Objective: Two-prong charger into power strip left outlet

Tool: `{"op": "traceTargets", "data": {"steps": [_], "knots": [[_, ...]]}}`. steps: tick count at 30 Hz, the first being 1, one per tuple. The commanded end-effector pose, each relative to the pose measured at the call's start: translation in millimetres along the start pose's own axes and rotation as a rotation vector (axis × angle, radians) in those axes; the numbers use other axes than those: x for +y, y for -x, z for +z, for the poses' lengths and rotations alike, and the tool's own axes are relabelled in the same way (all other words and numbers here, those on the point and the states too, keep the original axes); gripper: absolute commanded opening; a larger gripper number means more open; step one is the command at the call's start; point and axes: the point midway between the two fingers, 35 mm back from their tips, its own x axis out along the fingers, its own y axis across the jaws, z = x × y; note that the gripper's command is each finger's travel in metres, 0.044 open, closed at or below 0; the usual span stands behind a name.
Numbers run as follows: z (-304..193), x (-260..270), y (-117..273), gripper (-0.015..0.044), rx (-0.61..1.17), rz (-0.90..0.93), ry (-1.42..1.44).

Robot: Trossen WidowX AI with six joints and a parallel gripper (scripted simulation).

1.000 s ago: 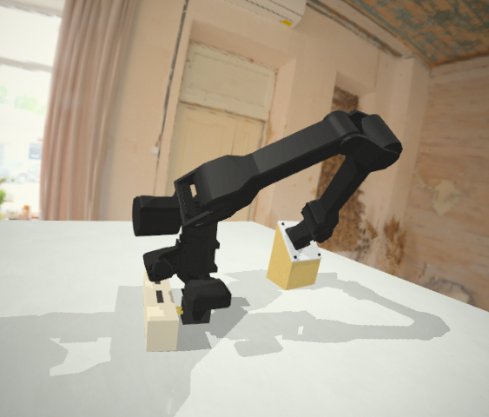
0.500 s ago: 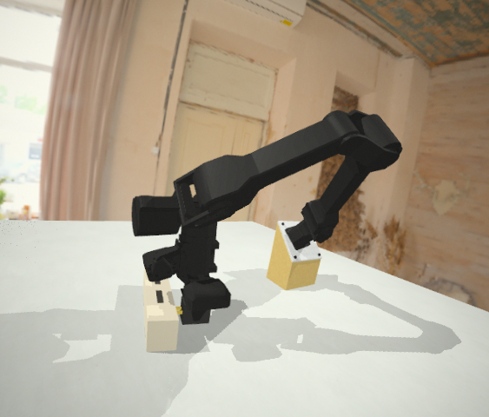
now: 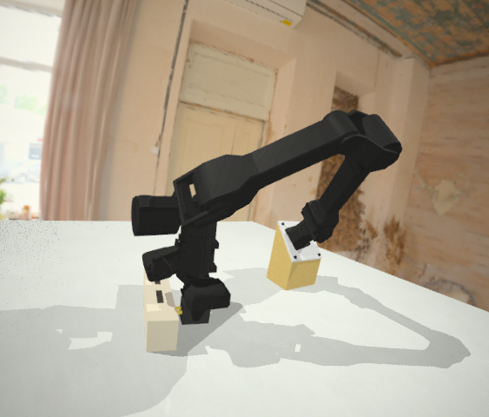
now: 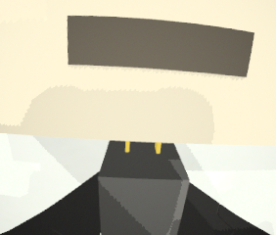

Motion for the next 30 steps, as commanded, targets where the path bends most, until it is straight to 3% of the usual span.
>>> {"op": "traceTargets", "data": {"steps": [1,30], "knots": [[0.4,1.2,0.7,0.0000,-0.001,0.004,0.003],[4.2,2.2,1.6,0.0000,-0.002,0.004,0.003]]}}
